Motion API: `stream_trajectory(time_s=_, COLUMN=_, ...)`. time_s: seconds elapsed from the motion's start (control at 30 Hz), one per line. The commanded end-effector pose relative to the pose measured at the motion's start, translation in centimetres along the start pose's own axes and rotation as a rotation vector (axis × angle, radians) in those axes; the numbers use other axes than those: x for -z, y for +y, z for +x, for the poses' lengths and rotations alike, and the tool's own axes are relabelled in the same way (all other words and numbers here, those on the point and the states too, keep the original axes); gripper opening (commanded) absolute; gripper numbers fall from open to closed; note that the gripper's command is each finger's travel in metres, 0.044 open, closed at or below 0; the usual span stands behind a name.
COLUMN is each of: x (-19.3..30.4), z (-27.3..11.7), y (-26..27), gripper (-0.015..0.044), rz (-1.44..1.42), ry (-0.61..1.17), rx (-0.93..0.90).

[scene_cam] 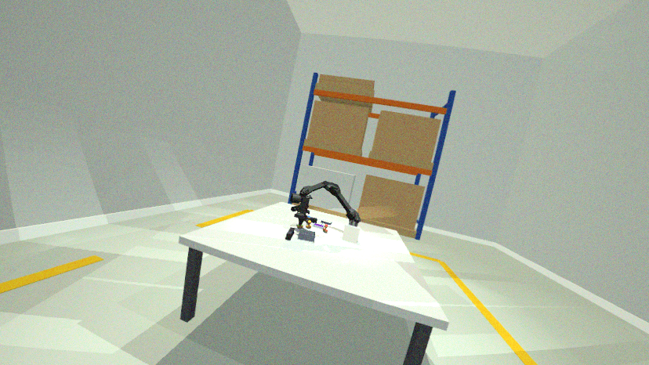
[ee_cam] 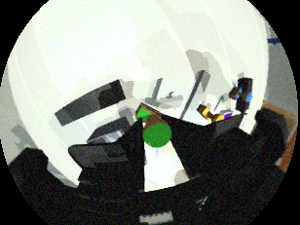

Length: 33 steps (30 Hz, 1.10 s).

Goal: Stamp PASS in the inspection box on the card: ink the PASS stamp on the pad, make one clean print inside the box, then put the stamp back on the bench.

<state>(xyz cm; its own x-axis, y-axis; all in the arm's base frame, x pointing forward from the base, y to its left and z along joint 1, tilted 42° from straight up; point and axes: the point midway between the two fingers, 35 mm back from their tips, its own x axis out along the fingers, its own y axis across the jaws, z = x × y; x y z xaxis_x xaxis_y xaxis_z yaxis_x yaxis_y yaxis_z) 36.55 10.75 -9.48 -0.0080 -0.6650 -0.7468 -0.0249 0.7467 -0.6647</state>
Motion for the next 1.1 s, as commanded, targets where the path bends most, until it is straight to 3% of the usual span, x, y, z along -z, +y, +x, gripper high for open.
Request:
stream_trajectory(time_s=0.0, x=-0.1, z=-0.4, y=0.0, gripper=0.0000, rz=0.009, ry=-0.001, rx=-0.006)
stream_trajectory(time_s=1.07, x=-0.1, z=-2.0, y=0.0, gripper=0.0000, rz=0.009, ry=-0.001, rx=-0.007)
